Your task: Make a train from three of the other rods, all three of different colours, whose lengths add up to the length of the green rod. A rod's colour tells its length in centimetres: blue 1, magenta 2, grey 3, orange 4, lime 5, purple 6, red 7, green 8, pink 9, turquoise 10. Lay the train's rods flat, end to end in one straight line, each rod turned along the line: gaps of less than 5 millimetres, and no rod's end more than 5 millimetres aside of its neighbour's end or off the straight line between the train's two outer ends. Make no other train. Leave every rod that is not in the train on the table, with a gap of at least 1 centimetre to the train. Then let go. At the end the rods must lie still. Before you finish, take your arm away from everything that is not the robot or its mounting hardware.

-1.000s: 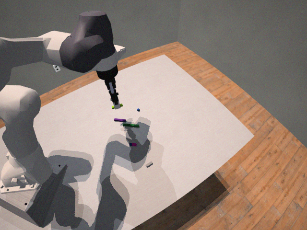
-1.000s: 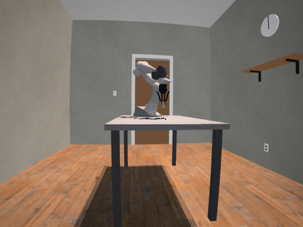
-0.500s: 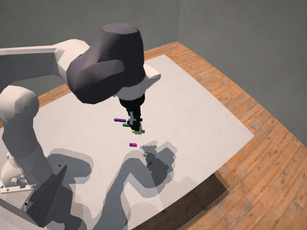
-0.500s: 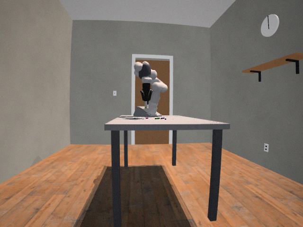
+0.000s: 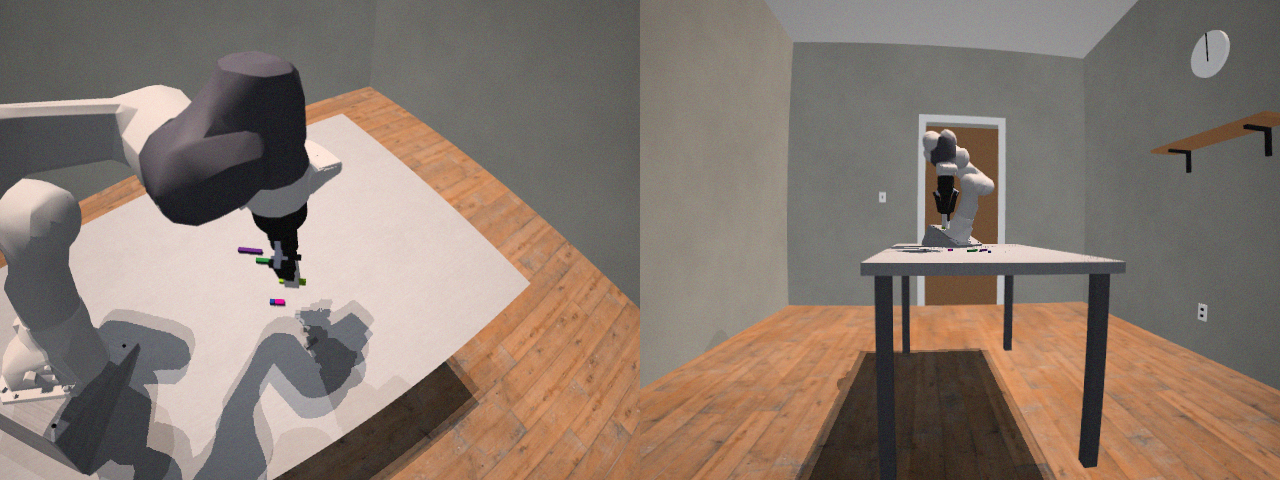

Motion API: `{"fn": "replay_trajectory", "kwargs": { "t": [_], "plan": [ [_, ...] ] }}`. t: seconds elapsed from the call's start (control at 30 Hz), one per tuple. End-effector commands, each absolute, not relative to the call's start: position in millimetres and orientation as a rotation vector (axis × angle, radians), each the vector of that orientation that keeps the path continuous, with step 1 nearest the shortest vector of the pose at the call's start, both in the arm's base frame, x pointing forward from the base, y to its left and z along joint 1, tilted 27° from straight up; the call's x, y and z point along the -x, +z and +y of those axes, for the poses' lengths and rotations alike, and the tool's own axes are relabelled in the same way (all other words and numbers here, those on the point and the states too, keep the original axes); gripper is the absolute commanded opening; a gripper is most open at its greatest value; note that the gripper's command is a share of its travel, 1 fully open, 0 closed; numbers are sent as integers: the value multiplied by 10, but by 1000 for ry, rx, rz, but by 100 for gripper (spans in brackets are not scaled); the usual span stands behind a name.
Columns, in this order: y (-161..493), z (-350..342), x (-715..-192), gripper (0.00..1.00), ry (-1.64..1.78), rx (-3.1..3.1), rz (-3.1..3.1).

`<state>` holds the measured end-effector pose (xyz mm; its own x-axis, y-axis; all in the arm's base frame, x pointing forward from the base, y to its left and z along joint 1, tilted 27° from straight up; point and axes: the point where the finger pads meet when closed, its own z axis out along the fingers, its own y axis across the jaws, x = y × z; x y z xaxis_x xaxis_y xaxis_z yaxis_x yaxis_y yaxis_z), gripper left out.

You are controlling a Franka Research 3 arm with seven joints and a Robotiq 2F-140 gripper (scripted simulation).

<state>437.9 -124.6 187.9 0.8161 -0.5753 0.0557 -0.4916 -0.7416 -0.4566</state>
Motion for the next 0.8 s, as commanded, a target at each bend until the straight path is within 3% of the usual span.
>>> {"fn": "replay_trajectory", "kwargs": {
  "t": [0.0,0.77],
  "plan": [
    [1855,-1249,-4382,3,-267,2576,794],
    [1248,-1017,-4590,3,-267,2576,794]
  ]
}}
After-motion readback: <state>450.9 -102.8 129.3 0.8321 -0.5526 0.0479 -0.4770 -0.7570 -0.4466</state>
